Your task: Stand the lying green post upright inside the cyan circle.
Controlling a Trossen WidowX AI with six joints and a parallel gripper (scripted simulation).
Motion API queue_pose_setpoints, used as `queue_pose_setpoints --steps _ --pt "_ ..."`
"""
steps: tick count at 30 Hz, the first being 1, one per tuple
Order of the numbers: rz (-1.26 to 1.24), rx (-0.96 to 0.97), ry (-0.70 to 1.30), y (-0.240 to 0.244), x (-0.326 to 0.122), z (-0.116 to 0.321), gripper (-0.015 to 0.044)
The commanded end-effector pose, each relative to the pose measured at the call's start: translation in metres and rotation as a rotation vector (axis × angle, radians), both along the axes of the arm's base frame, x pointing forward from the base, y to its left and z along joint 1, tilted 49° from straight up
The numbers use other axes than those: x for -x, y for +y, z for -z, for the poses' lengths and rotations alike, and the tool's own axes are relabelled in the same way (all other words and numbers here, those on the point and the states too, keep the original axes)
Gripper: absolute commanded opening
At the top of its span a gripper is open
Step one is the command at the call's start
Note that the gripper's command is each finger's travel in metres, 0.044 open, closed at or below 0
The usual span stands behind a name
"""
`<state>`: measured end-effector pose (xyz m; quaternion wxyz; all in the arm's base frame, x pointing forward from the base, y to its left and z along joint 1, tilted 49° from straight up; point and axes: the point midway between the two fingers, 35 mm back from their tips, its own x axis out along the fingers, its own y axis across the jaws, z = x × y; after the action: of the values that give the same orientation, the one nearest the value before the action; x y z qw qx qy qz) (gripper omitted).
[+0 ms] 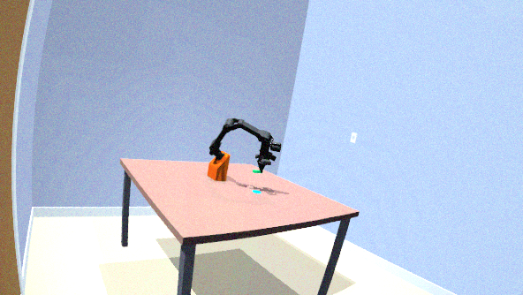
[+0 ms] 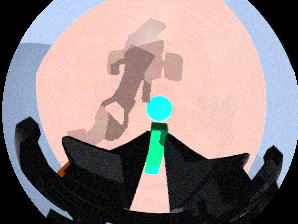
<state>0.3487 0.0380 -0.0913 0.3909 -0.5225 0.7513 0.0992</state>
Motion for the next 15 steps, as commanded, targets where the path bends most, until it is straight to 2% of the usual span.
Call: queue_pose_setpoints --steps 1,15 --pt "0.01 -0.025 0.01 -0.0023 0.0026 0.0032 0.0023" --pt "0.044 -0.124 0.013 -0.0071 0.0071 0.0122 0.0023"
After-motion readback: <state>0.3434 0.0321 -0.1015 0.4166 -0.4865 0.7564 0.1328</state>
